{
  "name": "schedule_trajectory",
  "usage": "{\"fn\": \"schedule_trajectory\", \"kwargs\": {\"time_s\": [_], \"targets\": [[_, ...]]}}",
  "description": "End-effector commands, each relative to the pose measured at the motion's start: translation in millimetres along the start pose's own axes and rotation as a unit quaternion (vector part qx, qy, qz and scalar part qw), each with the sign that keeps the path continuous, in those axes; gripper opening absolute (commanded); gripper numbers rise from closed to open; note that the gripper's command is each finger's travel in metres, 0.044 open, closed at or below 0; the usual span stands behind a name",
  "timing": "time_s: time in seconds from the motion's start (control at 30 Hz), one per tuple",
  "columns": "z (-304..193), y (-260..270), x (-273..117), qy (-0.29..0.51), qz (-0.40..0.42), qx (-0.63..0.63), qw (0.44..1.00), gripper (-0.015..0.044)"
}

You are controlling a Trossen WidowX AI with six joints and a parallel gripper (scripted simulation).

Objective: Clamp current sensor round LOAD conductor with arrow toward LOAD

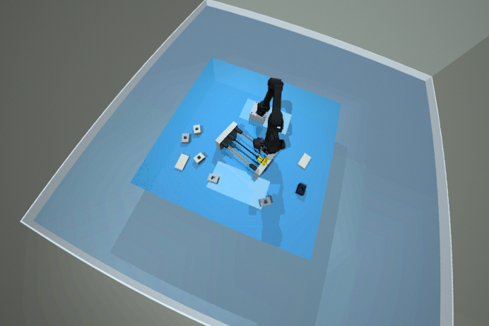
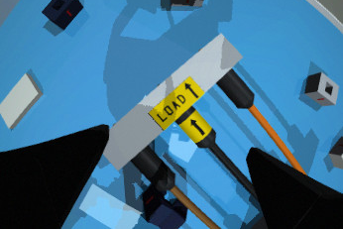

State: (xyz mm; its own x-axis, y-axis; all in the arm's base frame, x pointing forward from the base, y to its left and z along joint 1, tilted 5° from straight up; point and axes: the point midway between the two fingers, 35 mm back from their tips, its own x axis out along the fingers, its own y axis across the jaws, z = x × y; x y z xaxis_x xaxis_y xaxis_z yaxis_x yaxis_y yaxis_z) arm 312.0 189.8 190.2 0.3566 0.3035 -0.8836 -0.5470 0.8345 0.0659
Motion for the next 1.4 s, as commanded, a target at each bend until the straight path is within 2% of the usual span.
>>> {"fn": "schedule_trajectory", "kwargs": {"time_s": [0.0,0.13,0.33,0.67,1.37], "targets": [[-3,0,2,0.006,0.002,0.003,1.0,0.044],[-56,-12,16,0.081,-0.012,0.103,0.991,0.044],[-147,-24,26,0.194,-0.053,0.259,0.945,0.044],[-150,-24,29,0.197,-0.054,0.263,0.943,0.044],[-162,-24,61,0.197,-0.054,0.263,0.943,0.044]]}}
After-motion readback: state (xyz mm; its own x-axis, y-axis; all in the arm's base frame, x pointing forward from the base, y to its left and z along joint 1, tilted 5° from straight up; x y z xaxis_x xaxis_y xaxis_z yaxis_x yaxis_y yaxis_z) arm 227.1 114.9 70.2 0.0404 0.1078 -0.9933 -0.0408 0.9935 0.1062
